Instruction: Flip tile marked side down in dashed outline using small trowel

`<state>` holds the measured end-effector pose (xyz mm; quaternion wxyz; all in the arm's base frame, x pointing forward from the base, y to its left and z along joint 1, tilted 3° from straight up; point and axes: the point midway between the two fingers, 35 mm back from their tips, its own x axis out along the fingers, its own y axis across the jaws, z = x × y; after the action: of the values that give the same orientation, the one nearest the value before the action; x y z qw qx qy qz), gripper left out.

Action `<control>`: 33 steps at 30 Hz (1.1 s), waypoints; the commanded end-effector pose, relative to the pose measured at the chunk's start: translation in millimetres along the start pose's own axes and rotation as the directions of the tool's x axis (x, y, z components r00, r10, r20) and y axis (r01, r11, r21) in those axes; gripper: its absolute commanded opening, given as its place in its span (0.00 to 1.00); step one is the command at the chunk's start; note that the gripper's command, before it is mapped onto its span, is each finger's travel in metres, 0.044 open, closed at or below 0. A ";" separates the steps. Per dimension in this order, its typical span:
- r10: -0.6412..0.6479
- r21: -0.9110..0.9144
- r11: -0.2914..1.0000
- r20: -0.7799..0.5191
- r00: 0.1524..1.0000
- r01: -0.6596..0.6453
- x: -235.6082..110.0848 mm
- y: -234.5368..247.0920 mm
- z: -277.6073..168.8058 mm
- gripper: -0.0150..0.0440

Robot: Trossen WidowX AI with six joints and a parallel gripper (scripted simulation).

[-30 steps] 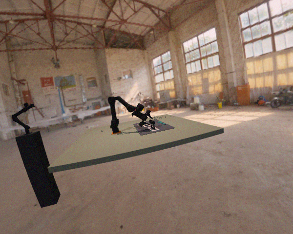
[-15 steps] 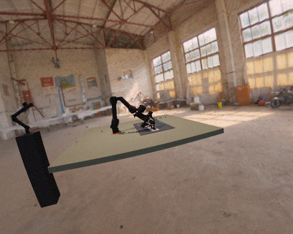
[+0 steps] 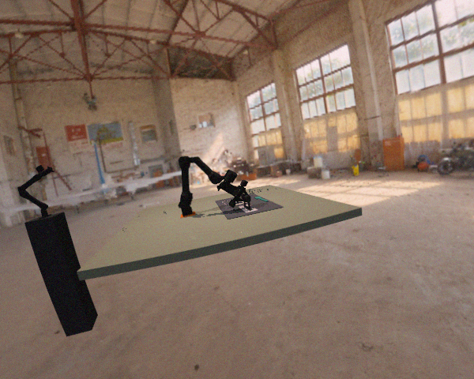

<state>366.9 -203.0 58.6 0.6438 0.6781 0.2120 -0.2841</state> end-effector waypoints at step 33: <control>0.000 -0.006 1.000 0.002 1.000 0.000 -38.1 45.9 -2.1 0.25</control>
<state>367.0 -202.7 113.1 0.6422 0.6779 0.2151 -0.2859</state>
